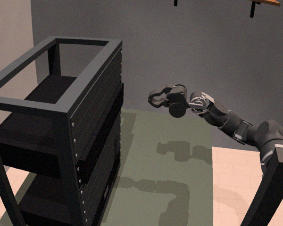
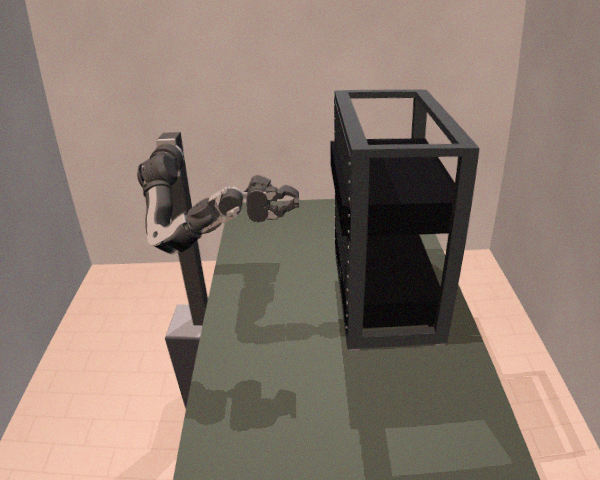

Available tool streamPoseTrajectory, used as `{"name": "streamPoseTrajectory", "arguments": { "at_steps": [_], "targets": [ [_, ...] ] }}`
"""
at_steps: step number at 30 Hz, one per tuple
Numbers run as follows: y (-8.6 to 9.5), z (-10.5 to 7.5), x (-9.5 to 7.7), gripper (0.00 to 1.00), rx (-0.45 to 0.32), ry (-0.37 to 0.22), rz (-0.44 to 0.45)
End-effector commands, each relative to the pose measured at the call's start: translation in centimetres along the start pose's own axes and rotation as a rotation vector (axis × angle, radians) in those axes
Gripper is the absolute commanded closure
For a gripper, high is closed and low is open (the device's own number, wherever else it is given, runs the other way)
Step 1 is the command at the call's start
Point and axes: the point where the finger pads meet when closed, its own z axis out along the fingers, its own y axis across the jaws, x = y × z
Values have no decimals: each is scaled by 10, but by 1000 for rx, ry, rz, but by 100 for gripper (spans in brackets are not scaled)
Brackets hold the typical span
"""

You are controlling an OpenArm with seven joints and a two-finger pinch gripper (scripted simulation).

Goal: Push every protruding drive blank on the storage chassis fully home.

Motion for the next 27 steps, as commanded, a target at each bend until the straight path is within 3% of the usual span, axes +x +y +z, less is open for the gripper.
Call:
{"name": "streamPoseTrajectory", "arguments": {
  "at_steps": [1, 17, 27],
  "targets": [
    [6, -3, -1, 100, -11, -5, 1],
    [5, -8, -1, 100, -10, -5, 1],
    [5, -28, -2, 100, -12, -6, 1]
  ]
}}
